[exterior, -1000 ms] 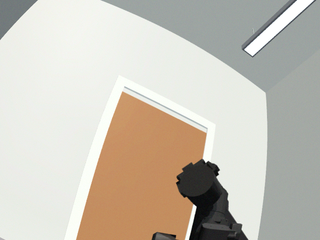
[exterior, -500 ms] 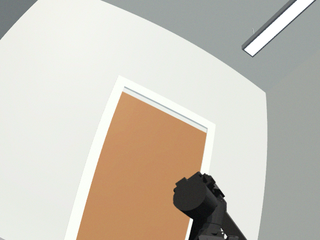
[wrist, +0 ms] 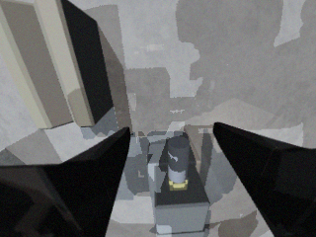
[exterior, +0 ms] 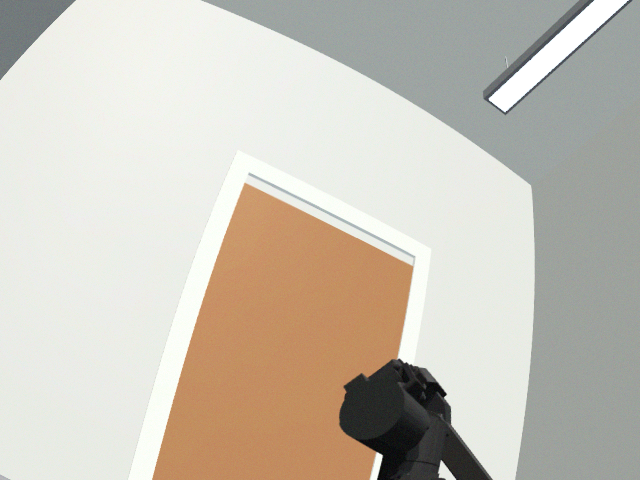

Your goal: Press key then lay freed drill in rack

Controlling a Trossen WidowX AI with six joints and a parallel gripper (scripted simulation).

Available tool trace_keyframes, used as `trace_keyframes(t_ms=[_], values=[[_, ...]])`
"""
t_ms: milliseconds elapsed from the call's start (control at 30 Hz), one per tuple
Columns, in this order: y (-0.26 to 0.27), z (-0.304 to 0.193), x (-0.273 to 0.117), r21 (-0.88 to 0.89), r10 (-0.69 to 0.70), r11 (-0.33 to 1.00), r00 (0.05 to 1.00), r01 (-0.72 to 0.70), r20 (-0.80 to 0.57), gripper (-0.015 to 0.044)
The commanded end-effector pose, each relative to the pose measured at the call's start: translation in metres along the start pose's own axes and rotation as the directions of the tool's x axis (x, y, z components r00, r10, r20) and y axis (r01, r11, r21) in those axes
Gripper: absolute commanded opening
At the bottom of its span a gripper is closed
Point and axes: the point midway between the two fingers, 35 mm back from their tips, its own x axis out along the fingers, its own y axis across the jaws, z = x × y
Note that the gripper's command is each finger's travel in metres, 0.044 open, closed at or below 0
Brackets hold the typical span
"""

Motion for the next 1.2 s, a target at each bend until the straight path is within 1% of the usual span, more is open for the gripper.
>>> trace_keyframes(t_ms=[0,333,433,1167], values=[[0.0,0.0,0.0,0.001,0.0,1.0,1.0,0.0,0.0,0.0282],[0.0,0.0,0.0,0.001,0.0,1.0,1.0,0.0,0.0,0.002],[0.0,0.0,0.0,0.001,0.0,1.0,1.0,0.0,0.0,0.0],[0.0,0.022,-0.001,-0.001,-0.002,1.0,1.0,0.002,0.0,0.0]])
